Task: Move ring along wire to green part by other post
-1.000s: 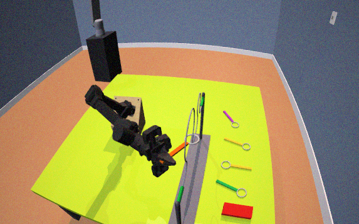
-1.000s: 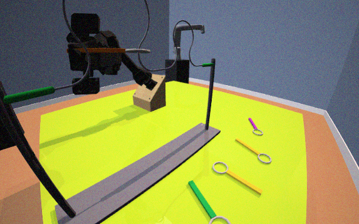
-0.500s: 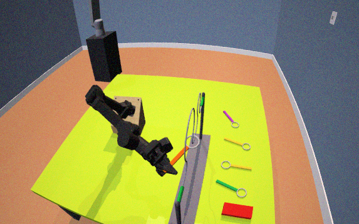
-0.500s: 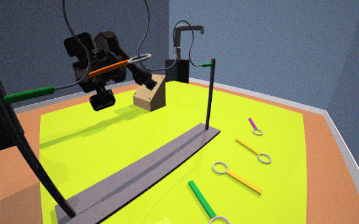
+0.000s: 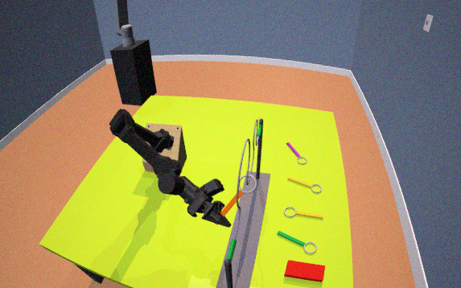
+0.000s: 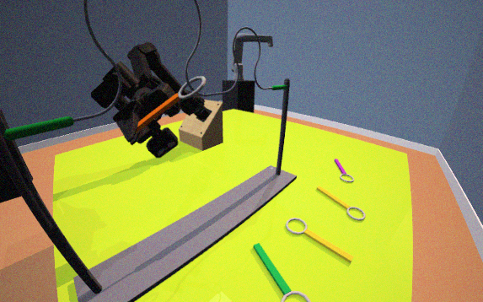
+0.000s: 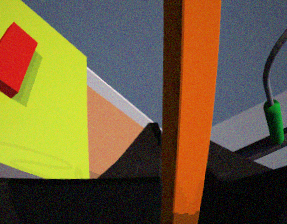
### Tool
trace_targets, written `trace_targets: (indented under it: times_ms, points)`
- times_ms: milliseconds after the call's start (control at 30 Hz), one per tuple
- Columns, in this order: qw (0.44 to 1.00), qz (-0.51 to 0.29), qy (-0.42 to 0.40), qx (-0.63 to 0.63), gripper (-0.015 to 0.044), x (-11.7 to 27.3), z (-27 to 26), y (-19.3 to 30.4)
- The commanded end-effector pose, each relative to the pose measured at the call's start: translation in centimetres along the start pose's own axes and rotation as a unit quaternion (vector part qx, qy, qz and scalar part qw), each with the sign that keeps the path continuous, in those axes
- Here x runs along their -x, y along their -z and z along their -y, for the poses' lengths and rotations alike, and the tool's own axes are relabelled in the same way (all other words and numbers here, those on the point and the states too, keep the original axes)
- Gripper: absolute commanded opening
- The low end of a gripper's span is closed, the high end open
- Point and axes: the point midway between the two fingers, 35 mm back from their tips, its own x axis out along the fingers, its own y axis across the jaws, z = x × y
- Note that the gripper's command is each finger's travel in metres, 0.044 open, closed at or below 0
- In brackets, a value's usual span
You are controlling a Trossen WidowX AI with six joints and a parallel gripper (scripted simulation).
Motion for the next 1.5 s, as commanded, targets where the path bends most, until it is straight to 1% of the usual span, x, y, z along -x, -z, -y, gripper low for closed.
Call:
trace_targets:
  times_ms: [0, 367, 833, 1167, 1467]
  points:
    - [0.999, -0.008, -0.024, -0.043, -0.015, 0.2, -1.5, 0.0]
    - [0.983, -0.023, -0.091, -0.159, -0.015, 1.2, -5.4, -0.8]
    - [0.943, -0.04, -0.164, -0.287, -0.015, 2.9, -9.3, -2.9]
    - [0.914, -0.048, -0.2, -0.349, -0.015, 4.1, -11.1, -4.6]
    - [0.901, -0.051, -0.214, -0.374, -0.015, 4.8, -12.1, -5.7]
